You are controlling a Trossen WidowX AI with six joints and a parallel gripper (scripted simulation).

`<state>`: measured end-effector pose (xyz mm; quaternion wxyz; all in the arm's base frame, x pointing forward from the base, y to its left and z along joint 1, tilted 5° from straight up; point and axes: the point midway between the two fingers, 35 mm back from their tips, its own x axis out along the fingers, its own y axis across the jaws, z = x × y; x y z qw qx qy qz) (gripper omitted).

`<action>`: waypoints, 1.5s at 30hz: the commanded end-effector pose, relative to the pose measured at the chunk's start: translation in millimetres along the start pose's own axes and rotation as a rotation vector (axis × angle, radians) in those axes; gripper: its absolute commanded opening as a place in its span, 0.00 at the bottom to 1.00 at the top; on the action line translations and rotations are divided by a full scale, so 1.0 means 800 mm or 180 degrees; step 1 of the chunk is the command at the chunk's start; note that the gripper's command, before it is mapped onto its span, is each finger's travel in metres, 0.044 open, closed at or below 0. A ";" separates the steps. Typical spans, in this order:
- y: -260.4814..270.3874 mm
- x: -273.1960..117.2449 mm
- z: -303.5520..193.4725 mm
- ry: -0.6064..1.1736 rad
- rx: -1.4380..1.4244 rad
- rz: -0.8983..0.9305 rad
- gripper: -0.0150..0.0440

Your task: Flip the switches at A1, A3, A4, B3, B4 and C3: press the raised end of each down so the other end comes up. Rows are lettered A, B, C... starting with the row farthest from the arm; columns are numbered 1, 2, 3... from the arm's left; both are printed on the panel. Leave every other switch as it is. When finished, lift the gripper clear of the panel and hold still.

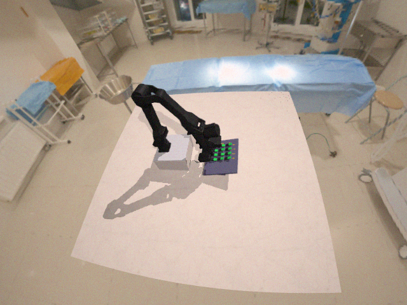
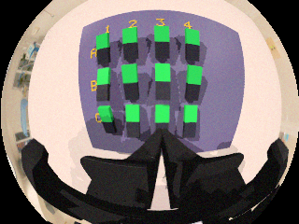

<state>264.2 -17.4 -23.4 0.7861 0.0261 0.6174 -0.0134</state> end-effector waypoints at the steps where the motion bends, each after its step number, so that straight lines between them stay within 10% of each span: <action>1: -0.001 0.001 0.000 0.0000 0.0013 -0.0011 0.25; 28: -0.001 0.006 0.000 0.0000 0.0013 -0.0011 0.25; 45: 0.012 -0.082 0.048 0.0075 0.0013 -0.0008 0.25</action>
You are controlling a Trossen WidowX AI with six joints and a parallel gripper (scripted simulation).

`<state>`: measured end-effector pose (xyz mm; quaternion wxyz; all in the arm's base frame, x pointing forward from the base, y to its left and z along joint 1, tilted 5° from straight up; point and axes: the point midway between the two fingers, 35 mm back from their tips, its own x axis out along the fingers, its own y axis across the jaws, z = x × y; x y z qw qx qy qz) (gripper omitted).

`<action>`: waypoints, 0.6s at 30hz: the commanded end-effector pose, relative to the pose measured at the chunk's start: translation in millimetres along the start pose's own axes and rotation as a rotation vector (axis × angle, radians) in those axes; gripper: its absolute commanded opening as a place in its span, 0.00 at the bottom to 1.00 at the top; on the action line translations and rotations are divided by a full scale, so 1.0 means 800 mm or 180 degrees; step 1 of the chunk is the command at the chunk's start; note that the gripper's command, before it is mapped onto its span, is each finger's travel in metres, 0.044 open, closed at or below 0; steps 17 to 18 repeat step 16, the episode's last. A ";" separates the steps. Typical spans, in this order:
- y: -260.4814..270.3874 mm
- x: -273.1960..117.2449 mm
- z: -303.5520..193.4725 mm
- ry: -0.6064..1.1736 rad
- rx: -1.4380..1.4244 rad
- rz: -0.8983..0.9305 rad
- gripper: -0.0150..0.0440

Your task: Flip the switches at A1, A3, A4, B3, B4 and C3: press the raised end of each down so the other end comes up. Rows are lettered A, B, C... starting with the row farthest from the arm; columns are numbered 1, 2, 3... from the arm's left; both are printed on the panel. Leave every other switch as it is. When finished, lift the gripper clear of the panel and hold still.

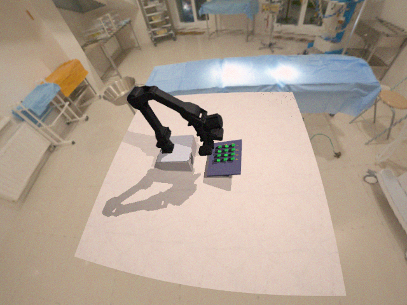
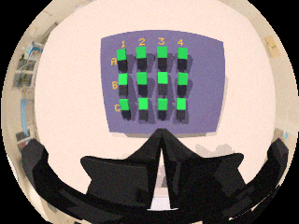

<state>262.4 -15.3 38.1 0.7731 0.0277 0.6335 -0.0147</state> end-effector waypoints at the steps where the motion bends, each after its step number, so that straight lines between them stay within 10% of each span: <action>1: 0.011 -0.010 0.042 -0.0059 0.0000 -0.0003 0.25; 18: 0.014 -0.011 0.050 -0.0060 0.0000 -0.0002 0.25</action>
